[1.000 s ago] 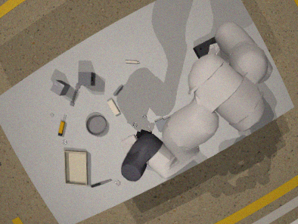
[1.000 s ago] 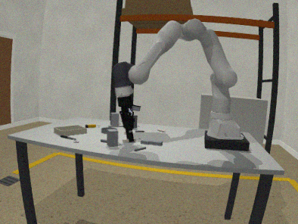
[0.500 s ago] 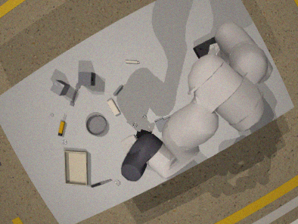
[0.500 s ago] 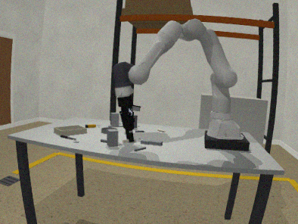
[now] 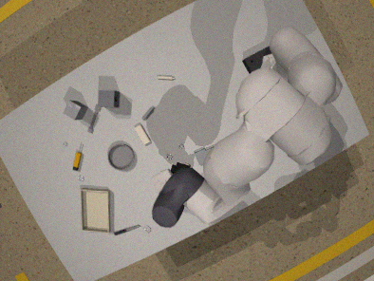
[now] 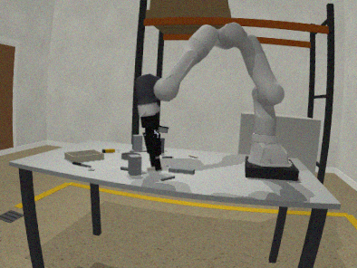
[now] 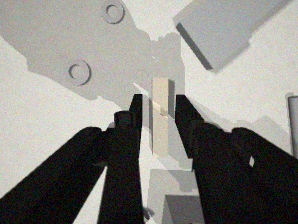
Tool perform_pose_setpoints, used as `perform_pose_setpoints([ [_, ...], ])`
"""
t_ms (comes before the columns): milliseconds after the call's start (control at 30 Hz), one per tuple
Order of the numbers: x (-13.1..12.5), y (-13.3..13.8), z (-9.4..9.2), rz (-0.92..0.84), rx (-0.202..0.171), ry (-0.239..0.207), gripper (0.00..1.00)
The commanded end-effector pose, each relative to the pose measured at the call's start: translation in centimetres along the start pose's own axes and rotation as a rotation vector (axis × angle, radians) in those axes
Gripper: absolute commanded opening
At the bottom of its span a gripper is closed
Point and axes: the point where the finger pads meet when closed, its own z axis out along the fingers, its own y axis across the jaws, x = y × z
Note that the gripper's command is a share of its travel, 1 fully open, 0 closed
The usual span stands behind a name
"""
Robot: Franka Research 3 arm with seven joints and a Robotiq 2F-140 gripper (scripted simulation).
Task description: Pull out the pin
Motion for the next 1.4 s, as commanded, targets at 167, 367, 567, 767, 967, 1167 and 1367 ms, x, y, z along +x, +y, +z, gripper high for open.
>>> perform_pose_setpoints([
  [167, 0.1, -0.1, -0.2, 0.002, 0.003, 0.001, 0.29],
  [367, 0.3, 0.0, -1.5, 0.002, 0.005, 0.003, 0.29],
  [567, 0.3, 0.0, -1.5, 0.002, 0.005, 0.003, 0.29],
  [767, 0.5, 0.0, -2.0, 0.003, 0.005, 0.004, 0.29],
  [967, 0.9, 0.2, -3.9, 0.003, 0.006, 0.008, 0.29],
  [1167, 1.0, 0.2, -4.2, 0.003, 0.006, 0.008, 0.29],
  [1367, 1.0, 0.2, -4.2, 0.003, 0.006, 0.008, 0.29],
])
